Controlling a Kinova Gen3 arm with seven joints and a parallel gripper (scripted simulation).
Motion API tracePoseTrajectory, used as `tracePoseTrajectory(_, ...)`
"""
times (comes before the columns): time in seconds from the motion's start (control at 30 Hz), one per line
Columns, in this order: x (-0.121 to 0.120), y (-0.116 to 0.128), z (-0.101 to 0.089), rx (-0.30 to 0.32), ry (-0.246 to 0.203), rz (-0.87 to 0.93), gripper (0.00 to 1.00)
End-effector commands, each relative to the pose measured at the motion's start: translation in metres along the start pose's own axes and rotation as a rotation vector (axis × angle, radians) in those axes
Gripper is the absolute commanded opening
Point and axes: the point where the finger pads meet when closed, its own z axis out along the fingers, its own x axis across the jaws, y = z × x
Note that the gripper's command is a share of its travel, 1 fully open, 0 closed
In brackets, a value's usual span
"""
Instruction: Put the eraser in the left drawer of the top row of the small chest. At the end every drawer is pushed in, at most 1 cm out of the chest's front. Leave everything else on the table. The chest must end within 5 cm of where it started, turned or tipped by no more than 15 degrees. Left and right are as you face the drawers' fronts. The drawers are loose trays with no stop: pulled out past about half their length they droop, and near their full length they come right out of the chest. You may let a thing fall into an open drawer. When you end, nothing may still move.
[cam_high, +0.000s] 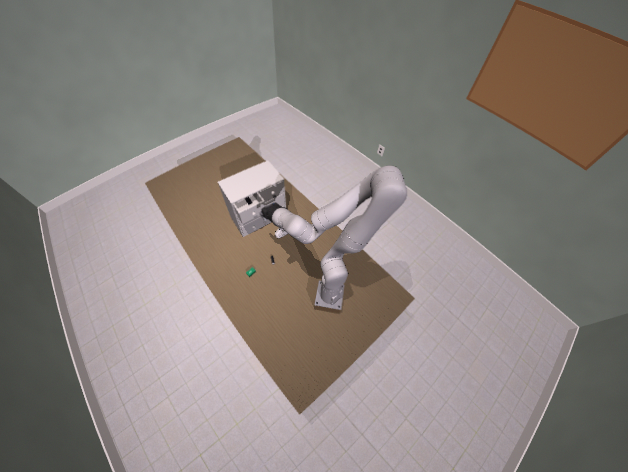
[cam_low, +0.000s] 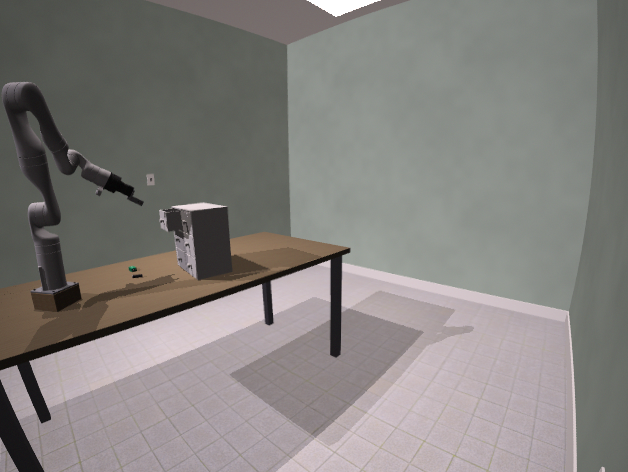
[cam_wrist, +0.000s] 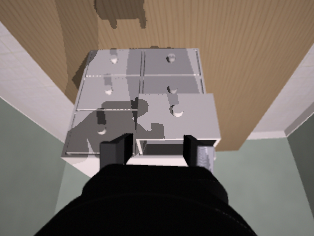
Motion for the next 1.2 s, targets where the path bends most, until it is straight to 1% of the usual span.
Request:
tracePoseTrajectory(0.0, 0.0004, 0.0005, 0.0001, -0.001, 0.000, 0.000, 1.00)
tracePoseTrajectory(0.57, 0.0004, 0.0012, -0.0003, -0.002, -0.031, 0.054, 1.00)
tracePoseTrajectory(0.83, 0.0004, 0.0019, -0.0008, -0.002, -0.062, 0.110, 1.00)
tracePoseTrajectory(1.07, 0.0005, 0.0028, -0.0013, -0.003, -0.101, 0.178, 1.00)
tracePoseTrajectory(1.17, 0.0005, 0.0029, -0.0014, -0.003, -0.107, 0.190, 1.00)
